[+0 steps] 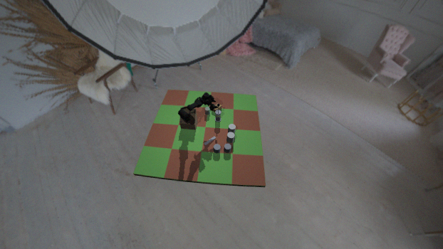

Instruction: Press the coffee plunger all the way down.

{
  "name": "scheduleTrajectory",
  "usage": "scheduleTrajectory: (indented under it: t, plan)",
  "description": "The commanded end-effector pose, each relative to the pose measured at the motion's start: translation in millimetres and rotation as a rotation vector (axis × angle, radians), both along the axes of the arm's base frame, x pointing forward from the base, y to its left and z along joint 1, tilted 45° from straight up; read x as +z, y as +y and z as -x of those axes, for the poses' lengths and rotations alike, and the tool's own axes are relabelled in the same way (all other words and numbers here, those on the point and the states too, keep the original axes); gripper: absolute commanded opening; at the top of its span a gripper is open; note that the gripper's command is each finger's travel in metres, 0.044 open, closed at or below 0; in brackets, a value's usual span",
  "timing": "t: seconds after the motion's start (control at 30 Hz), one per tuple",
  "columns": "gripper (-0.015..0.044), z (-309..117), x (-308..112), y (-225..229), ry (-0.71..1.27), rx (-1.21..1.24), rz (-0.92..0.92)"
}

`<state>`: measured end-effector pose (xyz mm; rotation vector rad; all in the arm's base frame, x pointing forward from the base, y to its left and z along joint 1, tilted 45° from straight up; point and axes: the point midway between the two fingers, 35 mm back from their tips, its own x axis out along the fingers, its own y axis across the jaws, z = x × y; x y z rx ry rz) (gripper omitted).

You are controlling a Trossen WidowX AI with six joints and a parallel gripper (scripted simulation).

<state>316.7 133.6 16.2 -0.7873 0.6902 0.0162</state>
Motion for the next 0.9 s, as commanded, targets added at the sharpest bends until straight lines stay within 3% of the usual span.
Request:
scheduleTrajectory:
  t: [0.0,0.53,0.87]
  plan:
    - [0.044,-5.6,-4.6,-0.8,0.001,0.004,0.0]
    - [0.044,-23.1,-17.9,-7.1,-0.001,0.005,0.001]
    - [0.0177,-23.1,-17.9,-7.1,-0.001,0.005,0.001]
